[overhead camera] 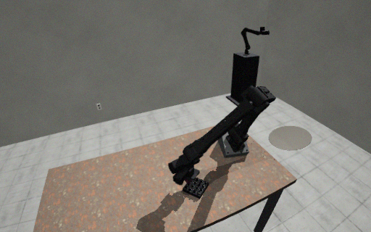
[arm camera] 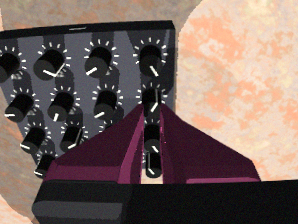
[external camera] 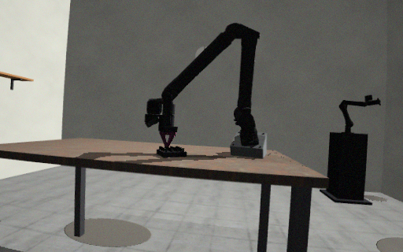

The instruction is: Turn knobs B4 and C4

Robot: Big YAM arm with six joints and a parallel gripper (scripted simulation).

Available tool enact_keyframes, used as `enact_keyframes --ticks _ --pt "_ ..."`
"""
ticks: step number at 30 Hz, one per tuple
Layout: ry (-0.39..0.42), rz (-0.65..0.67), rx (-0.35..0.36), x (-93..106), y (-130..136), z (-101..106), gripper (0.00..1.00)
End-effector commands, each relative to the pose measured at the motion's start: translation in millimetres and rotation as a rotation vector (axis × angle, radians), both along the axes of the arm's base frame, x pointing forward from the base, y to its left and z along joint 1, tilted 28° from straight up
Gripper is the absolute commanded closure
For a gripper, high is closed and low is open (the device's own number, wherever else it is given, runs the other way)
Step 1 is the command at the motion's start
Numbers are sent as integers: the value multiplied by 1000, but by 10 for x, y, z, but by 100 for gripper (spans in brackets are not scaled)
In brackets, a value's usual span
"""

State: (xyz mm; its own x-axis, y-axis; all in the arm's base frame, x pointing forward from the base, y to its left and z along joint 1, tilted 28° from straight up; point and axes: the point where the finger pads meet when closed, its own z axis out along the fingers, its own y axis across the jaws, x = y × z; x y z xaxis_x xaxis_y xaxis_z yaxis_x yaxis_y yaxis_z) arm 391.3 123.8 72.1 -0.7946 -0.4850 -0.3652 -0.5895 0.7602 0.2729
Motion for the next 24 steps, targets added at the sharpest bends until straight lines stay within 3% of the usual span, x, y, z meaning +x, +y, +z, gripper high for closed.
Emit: enact_keyframes --ticks 1,24 --pt "-20 56 12 16 101 -10 92" --pt "-23 67 10 12 100 -11 92"
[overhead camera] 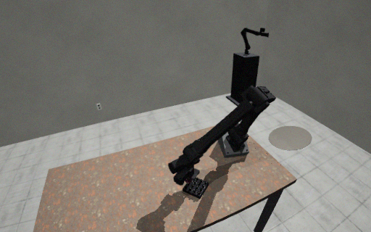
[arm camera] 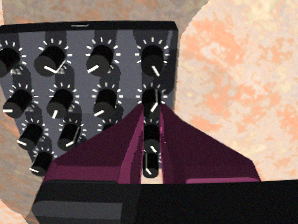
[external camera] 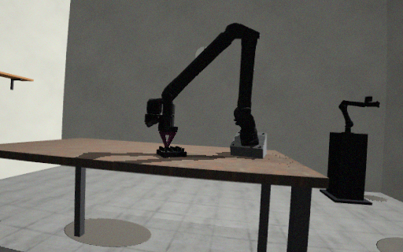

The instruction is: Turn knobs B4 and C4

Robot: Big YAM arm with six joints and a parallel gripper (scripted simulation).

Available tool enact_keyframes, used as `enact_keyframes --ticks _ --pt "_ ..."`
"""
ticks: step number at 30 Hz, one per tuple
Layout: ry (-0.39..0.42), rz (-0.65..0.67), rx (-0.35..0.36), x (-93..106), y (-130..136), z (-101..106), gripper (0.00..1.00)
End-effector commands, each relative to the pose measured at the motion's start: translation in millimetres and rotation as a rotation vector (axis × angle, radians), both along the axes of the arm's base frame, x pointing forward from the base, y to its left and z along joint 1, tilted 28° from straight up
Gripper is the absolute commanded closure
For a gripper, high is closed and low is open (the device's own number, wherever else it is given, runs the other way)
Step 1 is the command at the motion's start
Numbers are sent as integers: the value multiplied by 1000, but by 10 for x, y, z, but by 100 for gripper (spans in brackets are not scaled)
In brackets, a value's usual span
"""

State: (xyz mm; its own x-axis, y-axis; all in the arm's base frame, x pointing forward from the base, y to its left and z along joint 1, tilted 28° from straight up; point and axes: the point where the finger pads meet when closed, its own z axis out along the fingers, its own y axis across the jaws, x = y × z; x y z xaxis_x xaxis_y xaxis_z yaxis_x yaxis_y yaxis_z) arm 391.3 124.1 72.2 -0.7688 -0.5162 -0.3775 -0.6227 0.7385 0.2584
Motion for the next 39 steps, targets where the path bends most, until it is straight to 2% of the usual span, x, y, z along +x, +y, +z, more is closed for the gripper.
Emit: enact_keyframes --ticks 1,25,26,29,39 --pt "-5 30 14 11 97 -13 81" --pt "0 26 14 13 75 1 81" --pt "4 24 13 14 55 18 81" --pt "-55 4 20 155 -29 288 81" --pt "-62 5 18 132 -136 530 81"
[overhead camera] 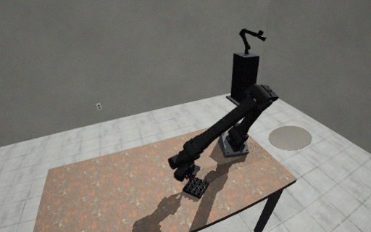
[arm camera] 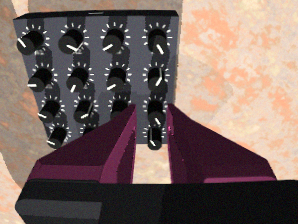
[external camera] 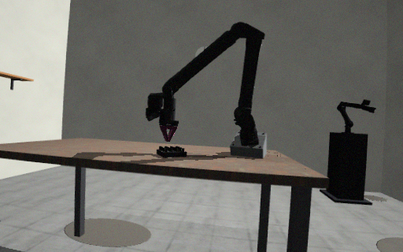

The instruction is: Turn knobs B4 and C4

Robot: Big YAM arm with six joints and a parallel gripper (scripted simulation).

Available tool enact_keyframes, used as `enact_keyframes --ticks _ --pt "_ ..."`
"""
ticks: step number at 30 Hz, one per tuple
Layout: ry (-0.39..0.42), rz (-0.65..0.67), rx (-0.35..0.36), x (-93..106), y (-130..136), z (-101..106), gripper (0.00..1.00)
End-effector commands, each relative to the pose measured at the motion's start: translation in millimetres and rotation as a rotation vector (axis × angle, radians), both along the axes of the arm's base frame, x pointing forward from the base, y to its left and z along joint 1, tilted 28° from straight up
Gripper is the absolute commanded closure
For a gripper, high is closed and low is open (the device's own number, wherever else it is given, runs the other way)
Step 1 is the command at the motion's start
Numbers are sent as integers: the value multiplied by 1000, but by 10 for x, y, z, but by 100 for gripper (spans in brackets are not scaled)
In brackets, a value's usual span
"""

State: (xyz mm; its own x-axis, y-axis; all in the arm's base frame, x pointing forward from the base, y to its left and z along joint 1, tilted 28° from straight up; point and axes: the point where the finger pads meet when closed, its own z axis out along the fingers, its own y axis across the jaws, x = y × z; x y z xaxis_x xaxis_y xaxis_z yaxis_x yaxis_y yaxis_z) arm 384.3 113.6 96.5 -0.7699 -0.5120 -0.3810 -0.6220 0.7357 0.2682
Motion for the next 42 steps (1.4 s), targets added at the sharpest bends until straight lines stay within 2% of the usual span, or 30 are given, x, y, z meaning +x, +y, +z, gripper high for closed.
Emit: enact_keyframes --ticks 1,2,5,8,21,24,30,33,35,36,42 --pt "-64 5 7 201 -31 287 81" --pt "-31 32 4 162 69 176 81" --pt "-33 8 3 138 -54 222 81" --pt "-53 11 5 167 -44 313 81" --pt "-52 11 6 176 -20 298 81" --pt "-36 -24 12 184 -30 317 81" --pt "54 -215 43 189 -66 360 81" --pt "95 -291 58 192 -42 366 81" --pt "95 -291 58 192 -42 366 81" --pt "124 -355 69 192 -72 382 81" --pt "198 -500 97 199 -75 395 81"
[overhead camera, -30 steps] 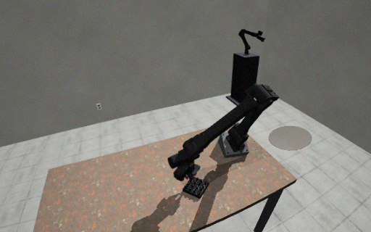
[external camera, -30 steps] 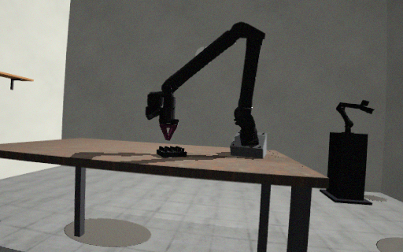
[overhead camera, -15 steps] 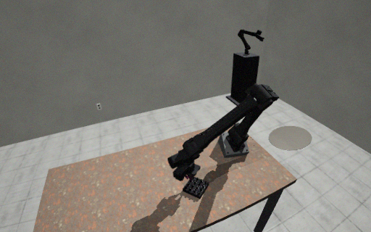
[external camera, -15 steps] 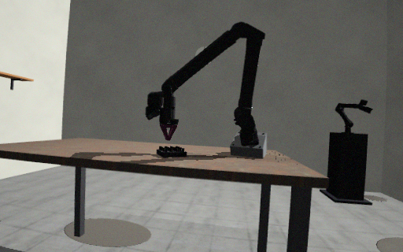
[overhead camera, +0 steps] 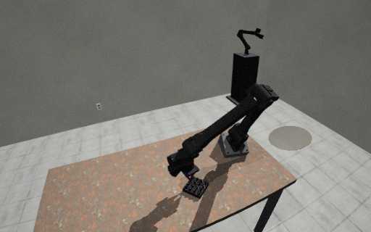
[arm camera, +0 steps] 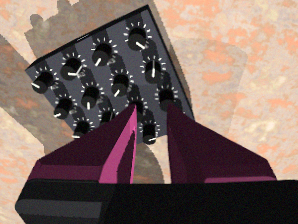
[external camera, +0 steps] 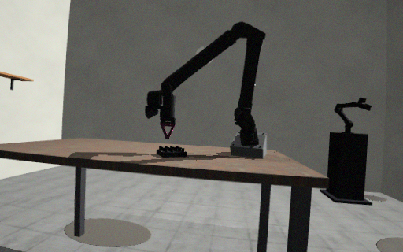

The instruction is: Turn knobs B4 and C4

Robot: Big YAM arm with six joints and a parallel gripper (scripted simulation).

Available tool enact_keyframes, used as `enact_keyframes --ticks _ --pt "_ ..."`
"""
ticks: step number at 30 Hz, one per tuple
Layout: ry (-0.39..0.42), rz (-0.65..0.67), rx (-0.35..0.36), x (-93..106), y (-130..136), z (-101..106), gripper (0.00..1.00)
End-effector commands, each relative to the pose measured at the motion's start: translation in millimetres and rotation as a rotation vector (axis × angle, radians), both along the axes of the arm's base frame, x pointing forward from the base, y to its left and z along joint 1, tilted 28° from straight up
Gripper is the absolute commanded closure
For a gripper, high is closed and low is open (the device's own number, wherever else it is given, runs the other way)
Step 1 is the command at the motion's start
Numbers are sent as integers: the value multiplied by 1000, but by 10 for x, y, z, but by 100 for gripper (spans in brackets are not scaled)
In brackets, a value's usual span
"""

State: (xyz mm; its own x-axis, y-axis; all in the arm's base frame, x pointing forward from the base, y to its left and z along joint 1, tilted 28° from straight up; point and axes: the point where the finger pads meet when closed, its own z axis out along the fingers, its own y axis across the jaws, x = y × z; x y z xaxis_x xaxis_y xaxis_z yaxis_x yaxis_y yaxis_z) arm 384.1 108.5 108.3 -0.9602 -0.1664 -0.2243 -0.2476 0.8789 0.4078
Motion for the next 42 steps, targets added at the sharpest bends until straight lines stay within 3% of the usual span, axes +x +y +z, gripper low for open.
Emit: enact_keyframes --ticks 1,10,25,27,38,42 --pt "6 -155 26 205 -31 284 81" --pt "93 -326 57 207 -41 308 81" --pt "301 -729 129 216 -79 355 81" --pt "301 -729 129 216 -79 355 81" --pt "456 -1033 184 220 -118 399 81" --pt "481 -1069 189 220 -95 386 81"
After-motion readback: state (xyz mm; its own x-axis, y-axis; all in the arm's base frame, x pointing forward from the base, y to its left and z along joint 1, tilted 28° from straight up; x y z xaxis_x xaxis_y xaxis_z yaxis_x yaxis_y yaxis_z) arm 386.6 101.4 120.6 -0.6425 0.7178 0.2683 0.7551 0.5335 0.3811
